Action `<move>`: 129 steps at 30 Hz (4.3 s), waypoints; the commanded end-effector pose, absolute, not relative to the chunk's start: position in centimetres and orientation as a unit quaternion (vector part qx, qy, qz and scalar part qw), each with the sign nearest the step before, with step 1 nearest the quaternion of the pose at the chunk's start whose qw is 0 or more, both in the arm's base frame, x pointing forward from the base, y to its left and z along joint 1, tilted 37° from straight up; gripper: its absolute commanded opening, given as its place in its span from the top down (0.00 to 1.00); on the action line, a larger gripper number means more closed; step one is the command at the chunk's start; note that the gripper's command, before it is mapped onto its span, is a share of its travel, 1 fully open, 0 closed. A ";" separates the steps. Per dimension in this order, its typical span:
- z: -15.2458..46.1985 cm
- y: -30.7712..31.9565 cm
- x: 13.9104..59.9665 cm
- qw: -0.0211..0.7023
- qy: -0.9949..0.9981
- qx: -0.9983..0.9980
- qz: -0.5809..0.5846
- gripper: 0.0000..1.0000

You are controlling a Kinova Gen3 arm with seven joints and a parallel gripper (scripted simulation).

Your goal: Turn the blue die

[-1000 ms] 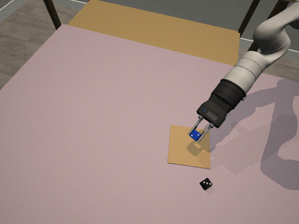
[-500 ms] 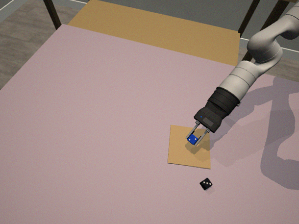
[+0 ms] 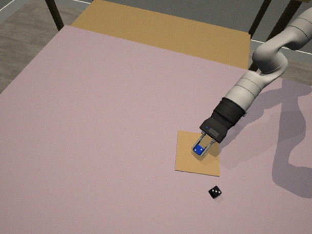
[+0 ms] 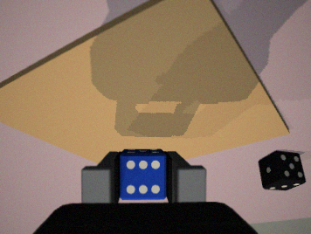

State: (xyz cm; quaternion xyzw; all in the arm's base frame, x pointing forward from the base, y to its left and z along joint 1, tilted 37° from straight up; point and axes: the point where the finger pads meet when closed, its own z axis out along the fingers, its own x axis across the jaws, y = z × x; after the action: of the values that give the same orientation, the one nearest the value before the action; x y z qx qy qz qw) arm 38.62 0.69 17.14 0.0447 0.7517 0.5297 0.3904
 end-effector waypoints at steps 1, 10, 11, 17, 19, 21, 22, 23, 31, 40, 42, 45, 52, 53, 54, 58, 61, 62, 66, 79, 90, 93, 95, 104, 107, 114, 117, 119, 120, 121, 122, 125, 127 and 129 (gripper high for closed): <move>17.2 0.8 38.6 0.390 0.751 0.044 0.531 0.51; 17.2 0.8 38.6 0.390 0.751 0.044 0.531 0.51; 17.2 0.8 38.6 0.390 0.751 0.044 0.531 0.51; 17.2 0.8 38.6 0.390 0.751 0.044 0.531 0.51; 17.2 0.8 38.6 0.390 0.751 0.044 0.531 0.51; 17.2 0.8 38.6 0.390 0.751 0.044 0.531 0.51; 17.2 0.8 38.6 0.390 0.751 0.044 0.531 0.51; 17.2 0.8 38.6 0.390 0.751 0.044 0.531 0.51; 17.2 0.8 38.6 0.390 0.751 0.044 0.531 0.51; 17.1 0.8 38.7 0.390 0.751 0.044 0.531 0.51; 17.1 0.8 38.7 0.390 0.751 0.044 0.531 0.51; 16.9 0.8 38.8 0.390 0.751 0.044 0.531 0.51; 16.6 0.8 39.0 0.390 0.751 0.044 0.531 0.51; 16.6 0.8 39.1 0.390 0.751 0.044 0.531 0.51; 16.5 0.8 39.1 0.390 0.751 0.044 0.531 0.51; 16.4 0.8 39.2 0.390 0.751 0.044 0.531 0.51; 16.4 0.8 39.2 0.390 0.751 0.044 0.531 0.51; 16.4 0.8 39.2 0.390 0.751 0.044 0.531 0.51; 16.4 0.8 39.2 0.390 0.751 0.044 0.531 0.51; 16.4 0.8 39.2 0.390 0.751 0.044 0.531 0.51; 16.4 0.8 39.2 0.390 0.751 0.044 0.531 0.51; 16.4 0.8 39.2 0.390 0.751 0.044 0.531 0.51; 16.4 0.8 39.2 0.390 0.751 0.044 0.531 0.51; 16.4 0.8 39.2 0.390 0.751 0.044 0.531 0.39; 16.4 0.8 39.2 0.390 0.751 0.044 0.531 0.33; 16.4 0.8 39.2 0.390 0.751 0.044 0.531 0.21; 16.4 0.8 39.2 0.390 0.751 0.044 0.531 0.21; 16.4 0.8 39.2 0.390 0.751 0.044 0.531 0.21; 16.4 0.8 39.2 0.390 0.751 0.044 0.531 0.21; 16.4 0.8 39.2 0.390 0.751 0.044 0.531 0.21; 16.4 0.8 39.2 0.390 0.751 0.044 0.531 0.21; 16.4 0.8 39.2 0.390 0.751 0.044 0.531 0.21; 16.4 0.8 39.2 0.390 0.751 0.044 0.531 0.21; 16.4 0.8 39.2 0.390 0.751 0.044 0.531 0.21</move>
State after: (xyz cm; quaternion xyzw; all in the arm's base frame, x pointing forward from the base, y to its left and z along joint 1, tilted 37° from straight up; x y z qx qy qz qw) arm 39.25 0.80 16.36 0.0440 0.7509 0.5313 0.3898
